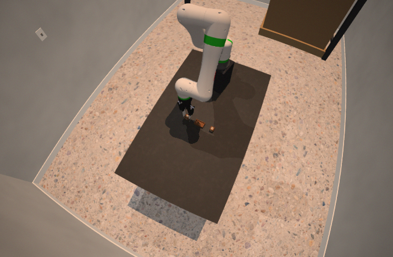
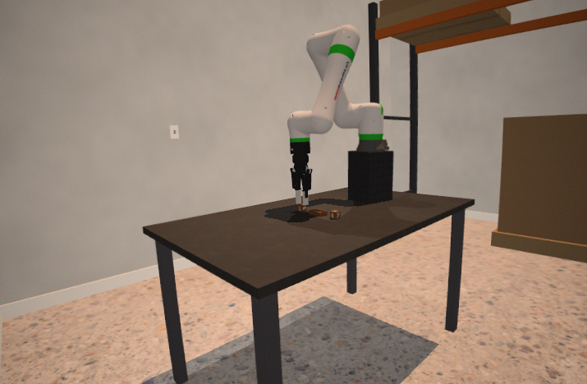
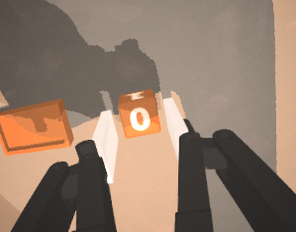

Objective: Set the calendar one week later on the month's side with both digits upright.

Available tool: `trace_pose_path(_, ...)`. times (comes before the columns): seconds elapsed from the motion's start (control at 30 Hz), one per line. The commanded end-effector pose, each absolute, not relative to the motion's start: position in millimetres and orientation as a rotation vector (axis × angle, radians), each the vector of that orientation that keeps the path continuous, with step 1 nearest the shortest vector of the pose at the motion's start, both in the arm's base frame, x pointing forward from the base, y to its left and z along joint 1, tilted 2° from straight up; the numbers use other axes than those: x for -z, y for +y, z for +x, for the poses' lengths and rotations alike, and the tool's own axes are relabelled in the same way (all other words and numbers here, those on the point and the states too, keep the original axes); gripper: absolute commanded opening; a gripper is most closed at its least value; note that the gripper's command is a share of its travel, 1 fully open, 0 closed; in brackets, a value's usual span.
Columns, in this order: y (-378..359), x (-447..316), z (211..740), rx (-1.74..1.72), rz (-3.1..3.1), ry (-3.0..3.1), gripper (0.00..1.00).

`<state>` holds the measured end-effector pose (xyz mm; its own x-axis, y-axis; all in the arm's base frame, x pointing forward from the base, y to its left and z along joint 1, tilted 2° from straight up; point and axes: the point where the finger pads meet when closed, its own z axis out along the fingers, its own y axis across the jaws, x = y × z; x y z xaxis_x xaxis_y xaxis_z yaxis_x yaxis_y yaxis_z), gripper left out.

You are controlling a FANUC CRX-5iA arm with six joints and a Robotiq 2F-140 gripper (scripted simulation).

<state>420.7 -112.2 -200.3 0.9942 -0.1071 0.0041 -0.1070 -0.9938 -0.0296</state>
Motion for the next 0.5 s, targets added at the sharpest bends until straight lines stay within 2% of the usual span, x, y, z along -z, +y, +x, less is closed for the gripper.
trace_pose_path(0.0, -112, 205, 421, 0.009, -3.108, 0.167, 0.29)
trace_pose_path(0.47, -112, 221, 421, 0.009, -3.108, 0.167, 0.29)
